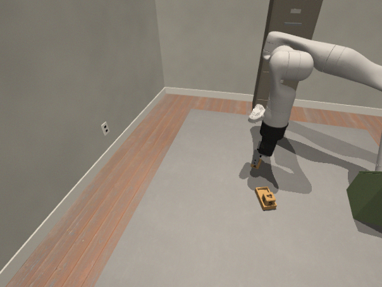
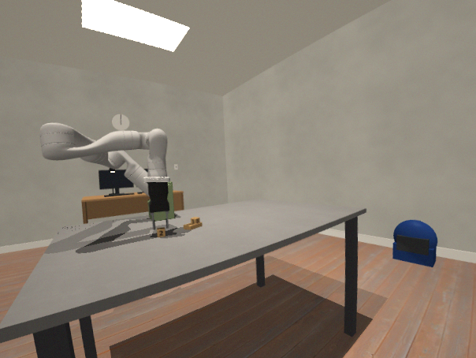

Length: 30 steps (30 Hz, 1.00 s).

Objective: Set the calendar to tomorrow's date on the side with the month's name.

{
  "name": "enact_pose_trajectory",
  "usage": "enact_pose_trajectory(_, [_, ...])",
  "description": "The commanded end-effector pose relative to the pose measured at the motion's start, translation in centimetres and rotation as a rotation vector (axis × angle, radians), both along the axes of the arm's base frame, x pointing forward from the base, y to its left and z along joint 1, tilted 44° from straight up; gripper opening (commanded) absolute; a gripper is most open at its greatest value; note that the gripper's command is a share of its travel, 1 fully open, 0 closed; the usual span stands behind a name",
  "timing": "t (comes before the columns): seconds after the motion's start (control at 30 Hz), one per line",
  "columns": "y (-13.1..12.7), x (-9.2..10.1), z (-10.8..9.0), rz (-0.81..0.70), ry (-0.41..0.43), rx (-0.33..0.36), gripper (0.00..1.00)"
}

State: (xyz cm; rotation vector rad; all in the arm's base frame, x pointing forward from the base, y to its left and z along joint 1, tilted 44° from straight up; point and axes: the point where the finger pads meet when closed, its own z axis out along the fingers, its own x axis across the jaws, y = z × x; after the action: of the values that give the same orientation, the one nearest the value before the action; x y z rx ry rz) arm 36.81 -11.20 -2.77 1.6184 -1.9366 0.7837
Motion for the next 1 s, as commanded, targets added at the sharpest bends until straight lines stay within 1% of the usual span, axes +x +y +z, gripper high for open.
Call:
enact_pose_trajectory(0.0, [-0.2,-0.1,-0.2,-0.001,0.002,0.001,0.87])
enact_pose_trajectory(0.4, [-1.8,-0.1,-1.8,-0.001,0.002,0.001,0.87])
enact_pose_trajectory(0.97, [-1.9,-0.1,-2.0,-0.001,0.002,0.001,0.87])
